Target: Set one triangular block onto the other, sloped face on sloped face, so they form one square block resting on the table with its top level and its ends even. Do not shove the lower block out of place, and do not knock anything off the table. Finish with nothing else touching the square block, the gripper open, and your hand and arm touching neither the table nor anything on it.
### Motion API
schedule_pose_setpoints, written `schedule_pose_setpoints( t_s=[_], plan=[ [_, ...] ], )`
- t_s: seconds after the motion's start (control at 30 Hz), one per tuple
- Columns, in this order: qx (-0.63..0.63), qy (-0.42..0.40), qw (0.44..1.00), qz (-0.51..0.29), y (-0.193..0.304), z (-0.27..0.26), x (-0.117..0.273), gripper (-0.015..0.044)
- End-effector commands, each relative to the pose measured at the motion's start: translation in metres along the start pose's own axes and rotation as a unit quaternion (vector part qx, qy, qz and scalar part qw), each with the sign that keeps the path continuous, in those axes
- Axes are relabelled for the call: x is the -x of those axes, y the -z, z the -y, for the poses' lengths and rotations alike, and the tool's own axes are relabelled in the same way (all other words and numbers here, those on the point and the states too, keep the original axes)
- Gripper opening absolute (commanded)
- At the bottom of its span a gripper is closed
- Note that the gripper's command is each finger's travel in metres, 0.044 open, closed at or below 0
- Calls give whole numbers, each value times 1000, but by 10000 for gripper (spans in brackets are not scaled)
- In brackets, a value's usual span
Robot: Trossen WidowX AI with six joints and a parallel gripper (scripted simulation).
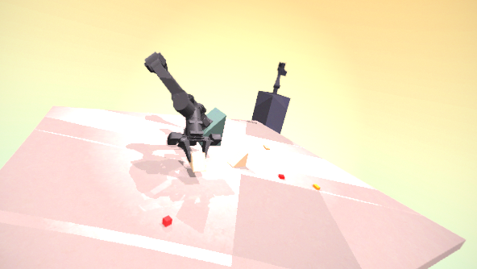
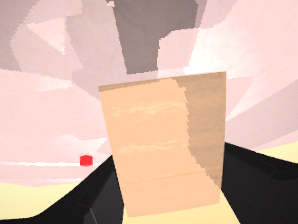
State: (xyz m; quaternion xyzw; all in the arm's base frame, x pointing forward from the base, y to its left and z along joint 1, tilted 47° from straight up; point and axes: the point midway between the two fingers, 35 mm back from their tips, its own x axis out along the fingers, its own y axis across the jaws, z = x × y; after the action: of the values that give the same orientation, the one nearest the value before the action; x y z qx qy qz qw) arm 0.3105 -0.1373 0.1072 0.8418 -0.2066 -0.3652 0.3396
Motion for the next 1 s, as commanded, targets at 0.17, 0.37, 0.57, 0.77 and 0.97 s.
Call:
schedule_pose_setpoints(
  t_s=[0.17, 0.37, 0.57, 0.77, 0.97],
  plan=[
    [-3, -4, 1000, -6, 28, -3, 34, 0],
    [-3, -5, 1000, -7, 32, -3, 41, 0],
    [58, 2, 998, 4, 31, -1, 36, 0],
    [156, 13, 987, 20, 32, 0, 34, 0],
    [253, 26, 966, 35, 32, 2, 31, 0]
  ],
)
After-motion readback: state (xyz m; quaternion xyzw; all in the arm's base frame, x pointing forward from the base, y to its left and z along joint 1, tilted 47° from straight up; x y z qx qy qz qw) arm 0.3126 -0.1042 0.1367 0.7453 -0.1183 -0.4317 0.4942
